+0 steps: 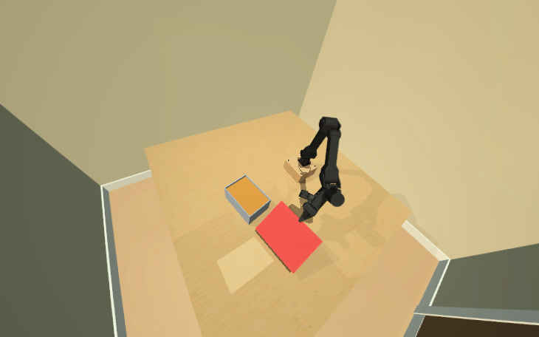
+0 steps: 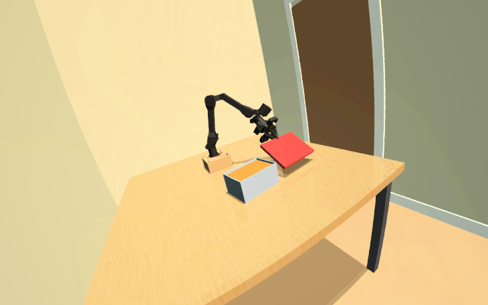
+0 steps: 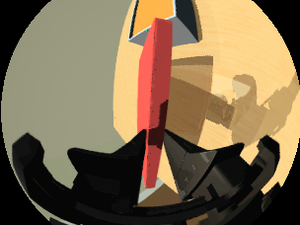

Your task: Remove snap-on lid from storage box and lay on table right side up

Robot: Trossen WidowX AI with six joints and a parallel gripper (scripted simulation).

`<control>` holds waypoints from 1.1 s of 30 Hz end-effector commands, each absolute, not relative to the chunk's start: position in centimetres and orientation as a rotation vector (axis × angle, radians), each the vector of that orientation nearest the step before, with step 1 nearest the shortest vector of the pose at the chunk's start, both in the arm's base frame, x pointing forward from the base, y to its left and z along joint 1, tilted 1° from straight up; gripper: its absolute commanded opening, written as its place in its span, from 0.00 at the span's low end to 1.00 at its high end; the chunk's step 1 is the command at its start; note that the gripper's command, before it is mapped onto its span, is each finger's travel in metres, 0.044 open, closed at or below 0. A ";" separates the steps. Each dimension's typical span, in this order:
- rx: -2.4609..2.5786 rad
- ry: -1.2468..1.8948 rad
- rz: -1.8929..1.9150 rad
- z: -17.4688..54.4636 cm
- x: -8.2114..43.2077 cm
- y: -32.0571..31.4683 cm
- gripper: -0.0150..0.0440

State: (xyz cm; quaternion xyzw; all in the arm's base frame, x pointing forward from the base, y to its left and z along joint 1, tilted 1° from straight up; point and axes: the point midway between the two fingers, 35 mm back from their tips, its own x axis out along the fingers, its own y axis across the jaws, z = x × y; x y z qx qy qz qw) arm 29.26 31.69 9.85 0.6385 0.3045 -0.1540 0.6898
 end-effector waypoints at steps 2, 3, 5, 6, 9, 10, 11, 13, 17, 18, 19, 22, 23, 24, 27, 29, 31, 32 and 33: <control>1.428 0.680 -0.341 9.5 29.3 31.7 0.25; 1.428 0.680 -0.341 9.4 29.3 31.7 0.25; 1.428 0.680 -0.341 9.3 29.3 31.7 0.25; 1.428 0.680 -0.341 9.2 29.3 31.7 0.25; 1.428 0.680 -0.341 8.9 29.3 31.7 0.25; 1.428 0.680 -0.341 8.9 29.3 31.7 0.25; 1.428 0.680 -0.341 8.8 29.3 31.7 0.25; 1.428 0.680 -0.341 8.6 29.3 31.7 0.25; 1.428 0.680 -0.341 8.3 29.3 31.7 0.25; 1.428 0.680 -0.341 8.2 29.3 31.7 0.25; 1.428 0.680 -0.341 8.1 29.3 31.7 0.25; 1.428 0.680 -0.341 7.9 29.4 31.7 0.25; 1.428 0.680 -0.341 7.8 29.4 31.7 0.25; 1.428 0.680 -0.341 7.7 29.4 31.7 0.25; 1.428 0.680 -0.341 7.5 29.4 31.7 0.25; 1.428 0.680 -0.341 7.3 29.4 31.7 0.25; 1.428 0.680 -0.341 7.2 29.4 31.7 0.25; 1.428 0.680 -0.341 7.1 29.4 31.7 0.25; 1.428 0.680 -0.341 7.0 29.4 31.7 0.25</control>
